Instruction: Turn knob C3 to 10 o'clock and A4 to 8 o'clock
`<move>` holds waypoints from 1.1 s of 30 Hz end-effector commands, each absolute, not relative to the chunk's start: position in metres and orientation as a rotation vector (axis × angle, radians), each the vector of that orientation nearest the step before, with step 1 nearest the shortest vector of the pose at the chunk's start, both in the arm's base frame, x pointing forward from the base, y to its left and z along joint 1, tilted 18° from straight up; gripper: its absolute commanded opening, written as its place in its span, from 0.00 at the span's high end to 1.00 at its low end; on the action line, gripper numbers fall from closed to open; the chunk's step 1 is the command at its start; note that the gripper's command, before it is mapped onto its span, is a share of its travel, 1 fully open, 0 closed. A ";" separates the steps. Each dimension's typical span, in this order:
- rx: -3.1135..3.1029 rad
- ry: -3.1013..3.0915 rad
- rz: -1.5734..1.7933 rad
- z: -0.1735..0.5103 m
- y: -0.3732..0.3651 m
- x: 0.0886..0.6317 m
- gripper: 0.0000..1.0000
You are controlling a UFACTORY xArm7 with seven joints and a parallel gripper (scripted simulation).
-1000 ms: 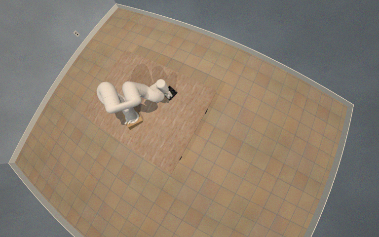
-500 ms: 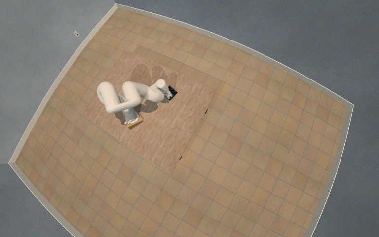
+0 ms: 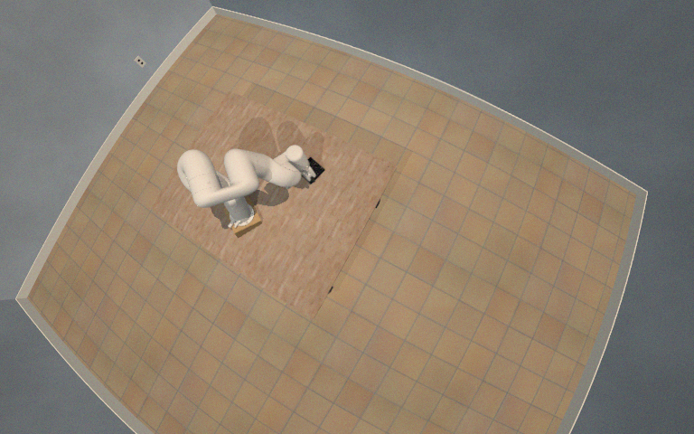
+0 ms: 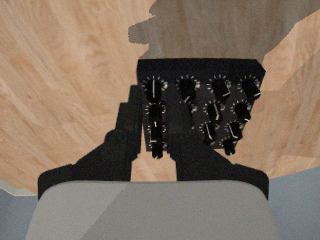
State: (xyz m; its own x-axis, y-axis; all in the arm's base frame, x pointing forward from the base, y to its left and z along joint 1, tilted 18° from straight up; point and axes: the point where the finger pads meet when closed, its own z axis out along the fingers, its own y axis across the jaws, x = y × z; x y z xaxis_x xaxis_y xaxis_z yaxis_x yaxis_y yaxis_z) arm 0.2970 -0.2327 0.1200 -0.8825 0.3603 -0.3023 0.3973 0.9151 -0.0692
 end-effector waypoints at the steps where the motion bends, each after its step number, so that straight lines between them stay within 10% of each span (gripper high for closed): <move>1: 0.564 2.789 -0.188 0.121 -0.233 0.298 0.81; 33: 0.564 2.789 -0.188 0.110 -0.235 0.301 0.81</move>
